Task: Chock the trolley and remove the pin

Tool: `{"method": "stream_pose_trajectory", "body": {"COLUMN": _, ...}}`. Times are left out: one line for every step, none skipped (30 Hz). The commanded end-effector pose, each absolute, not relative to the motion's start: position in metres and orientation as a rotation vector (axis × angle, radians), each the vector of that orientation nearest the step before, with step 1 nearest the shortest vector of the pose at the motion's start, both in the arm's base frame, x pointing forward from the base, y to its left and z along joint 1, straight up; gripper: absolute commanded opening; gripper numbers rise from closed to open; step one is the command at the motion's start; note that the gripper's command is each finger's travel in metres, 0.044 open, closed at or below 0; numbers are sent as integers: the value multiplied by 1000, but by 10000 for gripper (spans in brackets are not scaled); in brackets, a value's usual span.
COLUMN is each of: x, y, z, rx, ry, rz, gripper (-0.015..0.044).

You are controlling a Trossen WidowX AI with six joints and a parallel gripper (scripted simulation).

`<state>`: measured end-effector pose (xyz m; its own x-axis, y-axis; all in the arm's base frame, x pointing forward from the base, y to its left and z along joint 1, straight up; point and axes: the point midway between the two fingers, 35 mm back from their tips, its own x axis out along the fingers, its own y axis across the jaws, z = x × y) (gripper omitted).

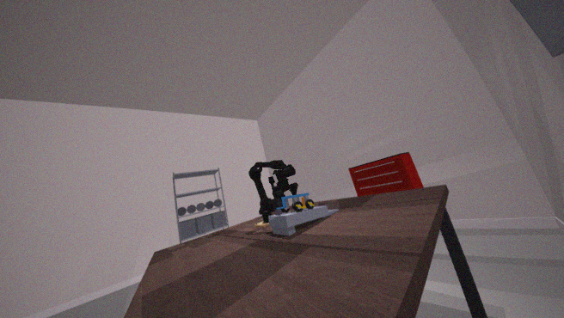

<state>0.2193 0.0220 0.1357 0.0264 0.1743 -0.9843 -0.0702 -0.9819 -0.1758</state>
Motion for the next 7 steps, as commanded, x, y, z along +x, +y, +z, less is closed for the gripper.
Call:
{"method": "stream_pose_trajectory", "body": {"x": 220, "y": 23, "z": 142, "rx": -2116, "ry": -116, "rz": 2073, "gripper": 440}}
{"method": "stream_pose_trajectory", "body": {"x": 220, "y": 22, "z": 137, "rx": -2118, "ry": -109, "rz": 2074, "gripper": 440}}
{"method": "stream_pose_trajectory", "body": {"x": 220, "y": 22, "z": 137, "rx": -2118, "ry": -109, "rz": 2074, "gripper": 440}}
{"method": "stream_pose_trajectory", "body": {"x": 220, "y": 22, "z": 137, "rx": -2118, "ry": -109, "rz": 2074, "gripper": 440}}
{"method": "stream_pose_trajectory", "body": {"x": 220, "y": 22, "z": 137, "rx": -2118, "ry": -109, "rz": 2074, "gripper": 440}}
{"method": "stream_pose_trajectory", "body": {"x": 220, "y": 22, "z": 137, "rx": -2118, "ry": -109, "rz": 2074, "gripper": 440}}
{"method": "stream_pose_trajectory", "body": {"x": 220, "y": 22, "z": 137, "rx": -2118, "ry": -109, "rz": 2074, "gripper": 440}}
